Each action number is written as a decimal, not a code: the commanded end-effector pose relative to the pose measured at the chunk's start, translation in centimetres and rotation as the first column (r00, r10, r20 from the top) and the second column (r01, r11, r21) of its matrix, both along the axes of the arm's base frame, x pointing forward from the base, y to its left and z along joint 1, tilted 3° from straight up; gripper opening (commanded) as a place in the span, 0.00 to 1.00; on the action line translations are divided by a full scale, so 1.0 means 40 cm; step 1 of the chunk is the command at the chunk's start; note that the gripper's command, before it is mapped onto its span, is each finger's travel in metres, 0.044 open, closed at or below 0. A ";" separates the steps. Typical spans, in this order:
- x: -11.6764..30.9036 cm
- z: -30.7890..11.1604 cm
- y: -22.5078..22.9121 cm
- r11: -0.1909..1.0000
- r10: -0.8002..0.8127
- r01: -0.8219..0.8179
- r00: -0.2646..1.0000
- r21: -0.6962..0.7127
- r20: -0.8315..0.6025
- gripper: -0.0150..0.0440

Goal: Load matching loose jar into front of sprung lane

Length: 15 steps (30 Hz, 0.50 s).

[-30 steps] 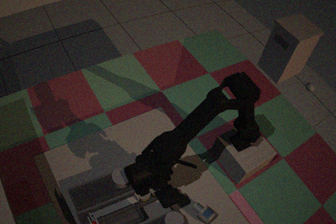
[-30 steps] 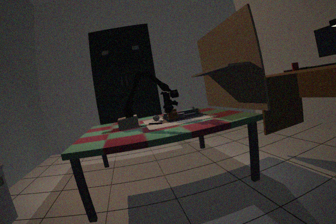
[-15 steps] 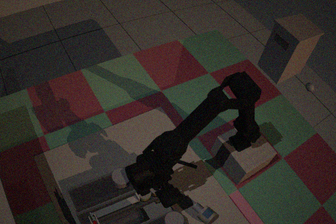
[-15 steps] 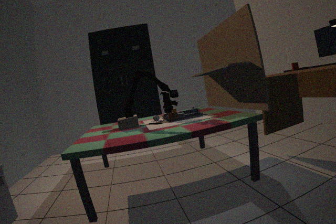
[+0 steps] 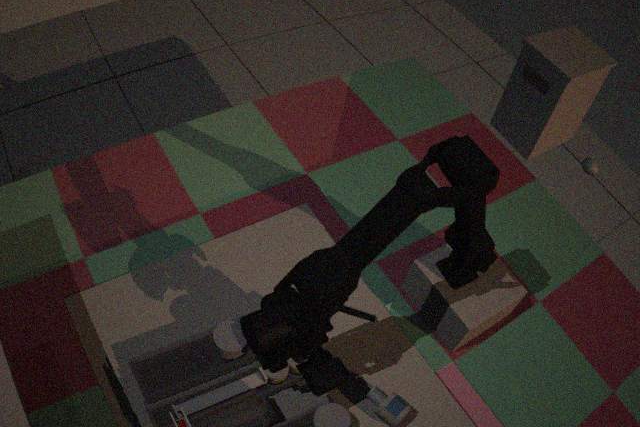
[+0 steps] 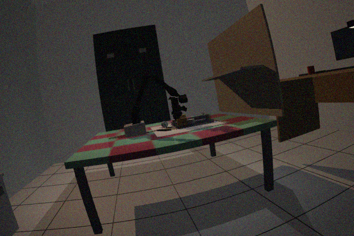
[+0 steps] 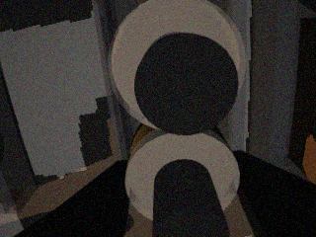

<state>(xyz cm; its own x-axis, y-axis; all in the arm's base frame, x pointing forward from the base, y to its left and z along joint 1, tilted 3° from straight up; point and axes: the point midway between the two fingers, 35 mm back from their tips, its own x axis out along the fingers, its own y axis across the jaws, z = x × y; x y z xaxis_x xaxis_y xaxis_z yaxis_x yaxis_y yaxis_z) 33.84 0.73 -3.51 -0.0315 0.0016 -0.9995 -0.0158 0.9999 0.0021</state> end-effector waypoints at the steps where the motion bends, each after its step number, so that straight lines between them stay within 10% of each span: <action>1: -0.003 0.000 0.000 1.000 0.003 -0.003 1.000 -0.003 0.004 0.25; 11: -0.003 0.000 0.000 1.000 0.003 -0.003 1.000 -0.003 0.004 0.25; 15: -0.001 0.000 0.000 1.000 0.003 -0.003 1.000 -0.003 0.004 0.43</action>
<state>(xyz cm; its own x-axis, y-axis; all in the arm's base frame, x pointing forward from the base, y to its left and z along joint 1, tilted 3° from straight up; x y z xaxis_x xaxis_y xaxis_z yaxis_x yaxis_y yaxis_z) 33.78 0.74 -3.50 -0.0265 0.0006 -0.9996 -0.0167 0.9999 0.0010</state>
